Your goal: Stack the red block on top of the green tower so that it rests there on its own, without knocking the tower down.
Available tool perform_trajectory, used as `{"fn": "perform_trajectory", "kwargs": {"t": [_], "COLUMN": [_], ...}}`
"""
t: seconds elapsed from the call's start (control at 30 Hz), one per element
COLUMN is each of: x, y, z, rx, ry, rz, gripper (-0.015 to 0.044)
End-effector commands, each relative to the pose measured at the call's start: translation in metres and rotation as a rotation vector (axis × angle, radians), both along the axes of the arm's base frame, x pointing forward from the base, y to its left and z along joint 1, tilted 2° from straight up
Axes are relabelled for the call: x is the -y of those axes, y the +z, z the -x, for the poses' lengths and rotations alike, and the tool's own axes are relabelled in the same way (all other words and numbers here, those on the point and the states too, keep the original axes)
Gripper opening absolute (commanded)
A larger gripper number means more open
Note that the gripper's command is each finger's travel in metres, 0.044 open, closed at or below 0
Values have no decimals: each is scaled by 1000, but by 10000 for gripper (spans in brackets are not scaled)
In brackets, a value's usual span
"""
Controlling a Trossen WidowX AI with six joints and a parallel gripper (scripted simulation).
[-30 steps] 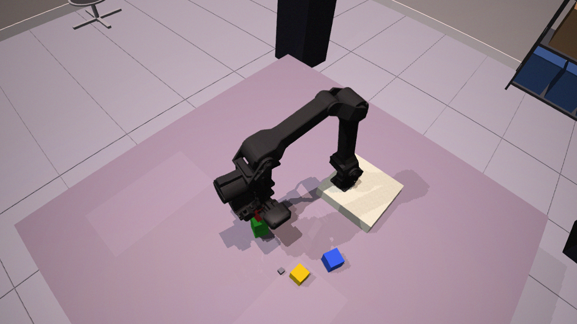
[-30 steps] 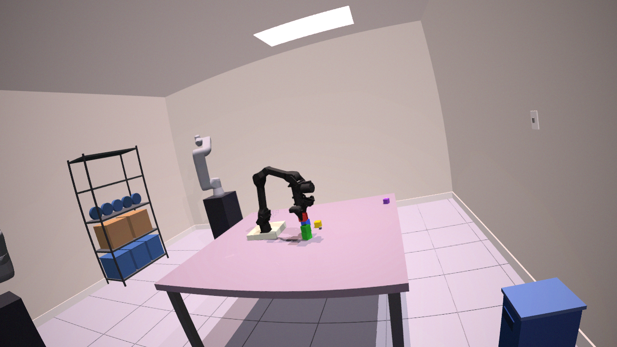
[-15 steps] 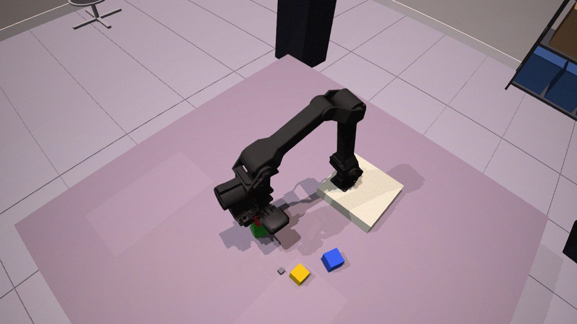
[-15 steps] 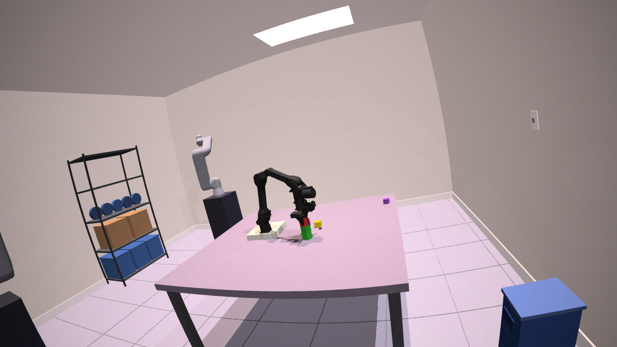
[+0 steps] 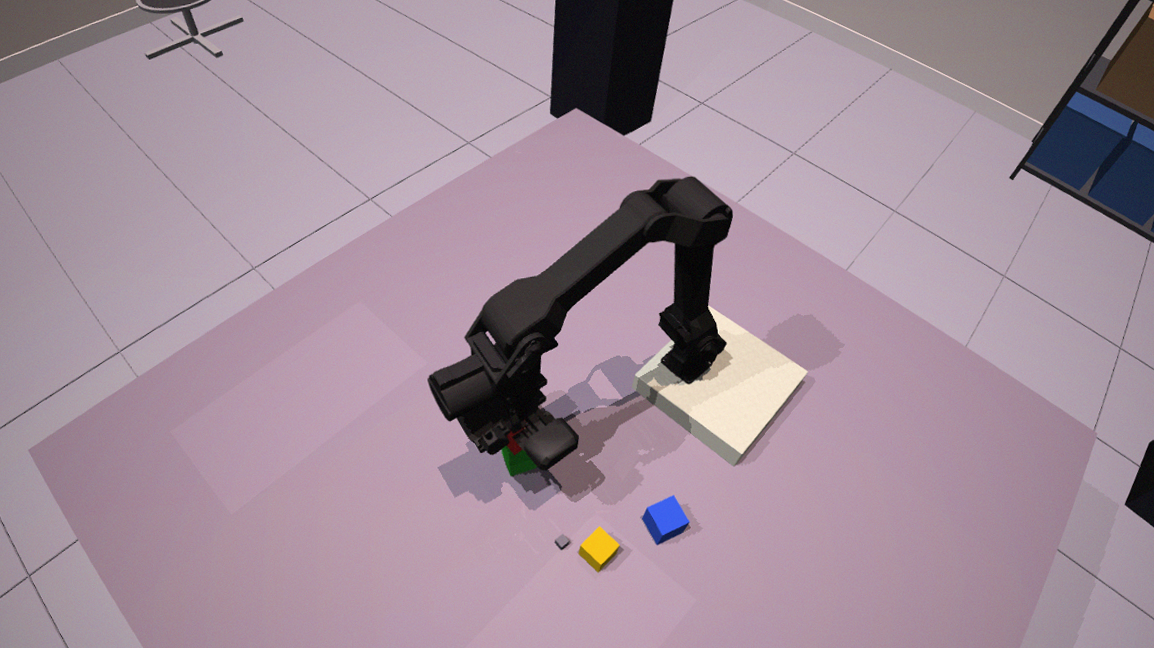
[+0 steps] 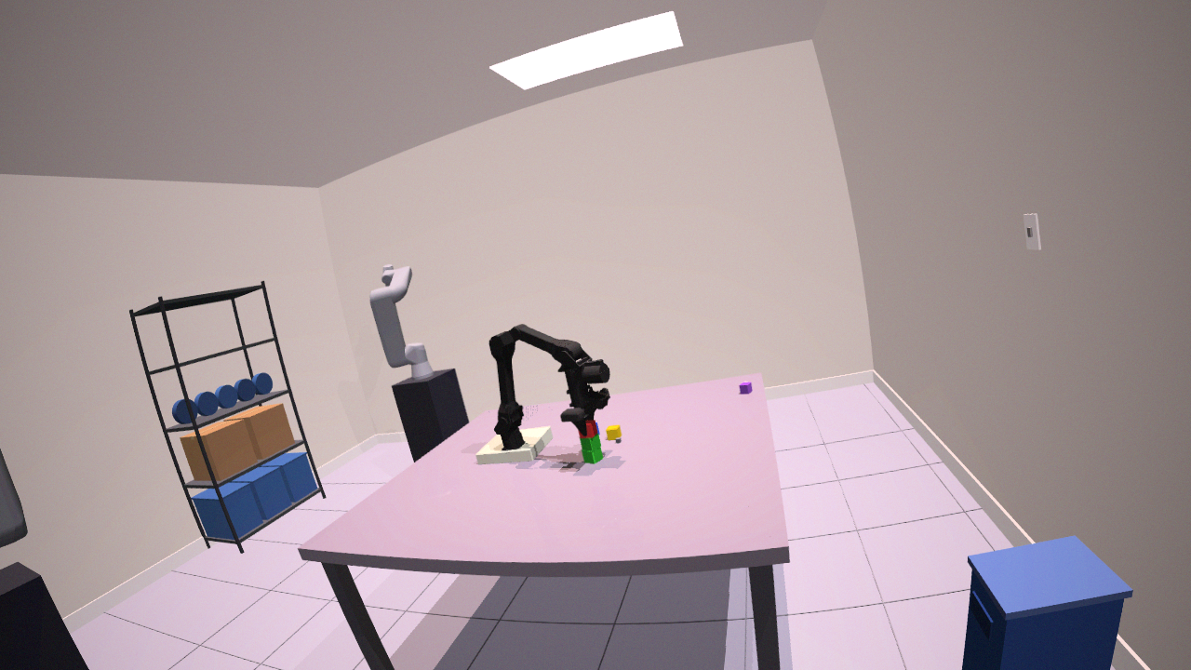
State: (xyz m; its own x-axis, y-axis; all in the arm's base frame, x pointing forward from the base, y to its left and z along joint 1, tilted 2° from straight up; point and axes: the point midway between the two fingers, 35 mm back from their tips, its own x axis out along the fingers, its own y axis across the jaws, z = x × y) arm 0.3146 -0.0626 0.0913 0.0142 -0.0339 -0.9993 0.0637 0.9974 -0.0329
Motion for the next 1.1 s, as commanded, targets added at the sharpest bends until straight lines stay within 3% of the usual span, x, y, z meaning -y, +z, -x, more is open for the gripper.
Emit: {"fn": "perform_trajectory", "kwargs": {"t": [0.0, 0.37, 0.9, 1.07], "x": [0, 0, 0, 0], "y": [0, 4, 0, 0], "z": [0, 0, 0, 0], "rx": [1, 1, 0, 0], "ry": [6, 6, 0, 0], "rz": [1, 1, 0, 0], "gripper": [0, 0, 420, 440]}}
